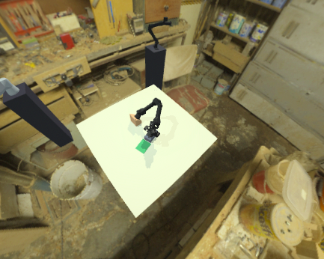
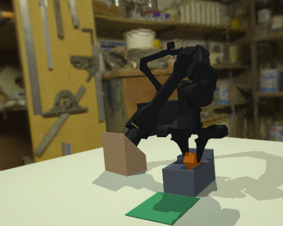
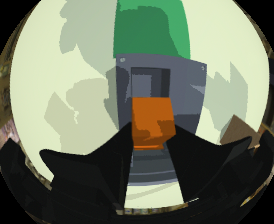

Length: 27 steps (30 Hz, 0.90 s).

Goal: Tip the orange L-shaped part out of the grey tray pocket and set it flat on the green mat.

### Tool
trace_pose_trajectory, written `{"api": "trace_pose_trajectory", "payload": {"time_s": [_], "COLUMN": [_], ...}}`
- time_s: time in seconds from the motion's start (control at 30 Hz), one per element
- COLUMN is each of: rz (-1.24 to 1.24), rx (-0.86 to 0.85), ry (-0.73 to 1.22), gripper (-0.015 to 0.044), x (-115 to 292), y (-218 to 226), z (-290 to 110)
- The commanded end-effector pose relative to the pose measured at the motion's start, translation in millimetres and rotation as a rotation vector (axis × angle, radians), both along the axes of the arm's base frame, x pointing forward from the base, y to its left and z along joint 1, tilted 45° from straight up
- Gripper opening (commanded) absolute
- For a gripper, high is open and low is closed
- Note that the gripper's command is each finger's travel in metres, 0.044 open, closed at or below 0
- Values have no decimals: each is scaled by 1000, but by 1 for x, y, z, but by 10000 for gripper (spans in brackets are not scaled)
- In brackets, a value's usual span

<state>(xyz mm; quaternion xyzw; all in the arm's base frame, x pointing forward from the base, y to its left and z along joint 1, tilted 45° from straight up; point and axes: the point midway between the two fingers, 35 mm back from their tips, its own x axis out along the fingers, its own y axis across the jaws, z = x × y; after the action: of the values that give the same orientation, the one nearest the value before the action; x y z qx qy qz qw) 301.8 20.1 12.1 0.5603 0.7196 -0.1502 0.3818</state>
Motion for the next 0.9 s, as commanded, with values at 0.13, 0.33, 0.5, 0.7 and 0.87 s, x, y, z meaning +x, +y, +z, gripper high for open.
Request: {"api": "trace_pose_trajectory", "payload": {"time_s": [0.13,0.33,0.5,0.7,0.87], "rz": [0,-1,-2,-2,-3], "rx": [1,2,3,3,3], "ry": [0,2,2,3,3], "gripper": [0,0,0,0,0], "x": [0,1,1,2,3], "y": [-5,-12,-17,-24,-29], "z": [5,12,17,24,30]}}
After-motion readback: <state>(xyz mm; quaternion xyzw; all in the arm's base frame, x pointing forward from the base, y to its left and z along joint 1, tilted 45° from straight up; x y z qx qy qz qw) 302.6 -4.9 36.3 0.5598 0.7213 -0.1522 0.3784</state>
